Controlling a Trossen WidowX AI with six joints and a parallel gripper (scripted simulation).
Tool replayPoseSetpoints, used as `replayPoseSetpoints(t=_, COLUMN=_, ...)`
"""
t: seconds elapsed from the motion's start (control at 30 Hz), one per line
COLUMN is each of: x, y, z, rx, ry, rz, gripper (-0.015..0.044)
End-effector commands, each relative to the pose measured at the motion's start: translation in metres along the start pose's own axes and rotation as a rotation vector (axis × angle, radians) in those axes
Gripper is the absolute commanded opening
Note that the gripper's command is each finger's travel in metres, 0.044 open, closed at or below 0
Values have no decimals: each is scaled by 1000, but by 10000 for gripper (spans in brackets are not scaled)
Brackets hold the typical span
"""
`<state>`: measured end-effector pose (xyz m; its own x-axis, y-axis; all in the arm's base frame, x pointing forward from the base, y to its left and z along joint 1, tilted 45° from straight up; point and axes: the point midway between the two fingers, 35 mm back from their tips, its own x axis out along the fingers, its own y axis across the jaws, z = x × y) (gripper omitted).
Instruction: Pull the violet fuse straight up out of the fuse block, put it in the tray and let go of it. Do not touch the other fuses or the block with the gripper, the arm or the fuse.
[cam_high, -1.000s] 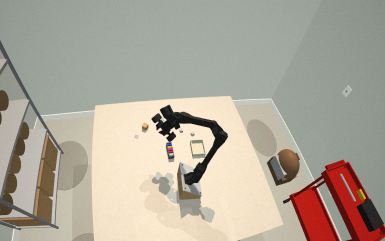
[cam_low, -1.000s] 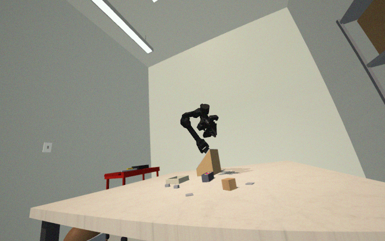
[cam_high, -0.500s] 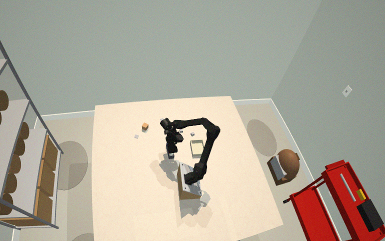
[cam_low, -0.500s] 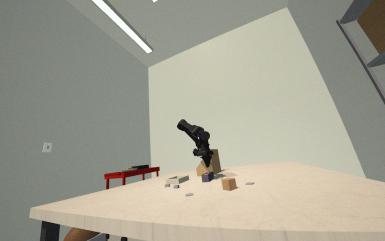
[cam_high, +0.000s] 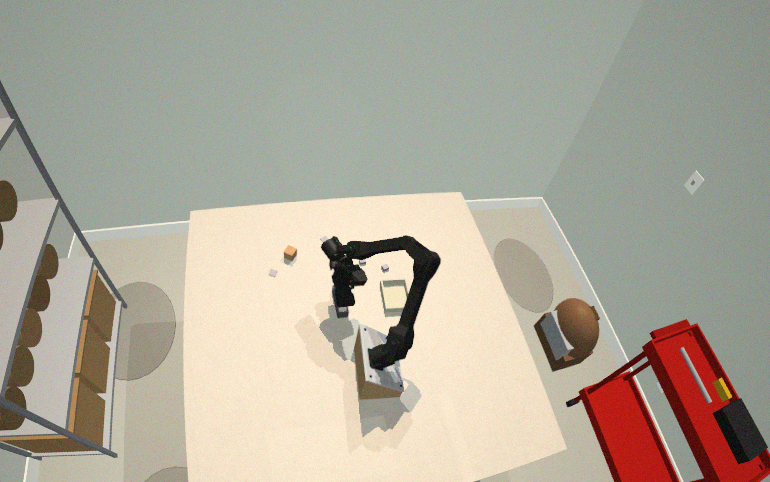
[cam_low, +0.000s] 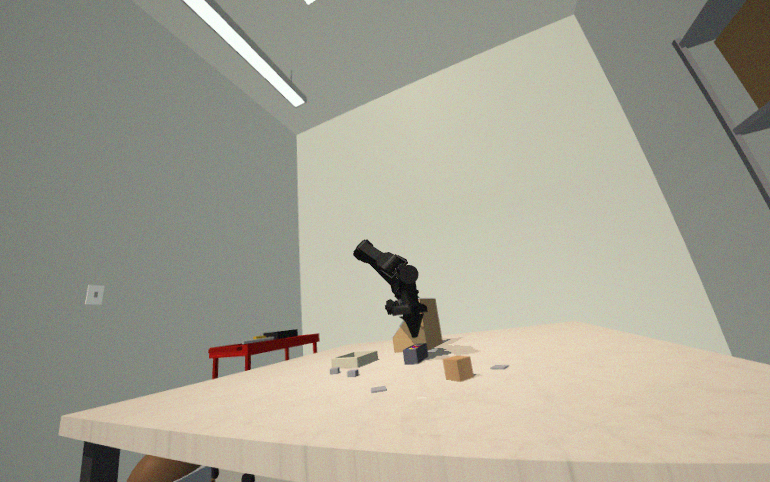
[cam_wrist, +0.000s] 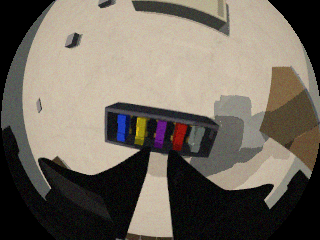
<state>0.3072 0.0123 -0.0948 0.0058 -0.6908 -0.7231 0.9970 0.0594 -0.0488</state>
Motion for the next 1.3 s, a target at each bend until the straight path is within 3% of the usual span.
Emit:
replayPoseSetpoints(t=0.0, x=5, y=-1, z=1, rx=-7, ry=-5, rz=-3, gripper=74)
replayPoseSetpoints(t=1.27, x=28, y=0, z=4, rx=-7, ry=-7, rz=-3, gripper=74)
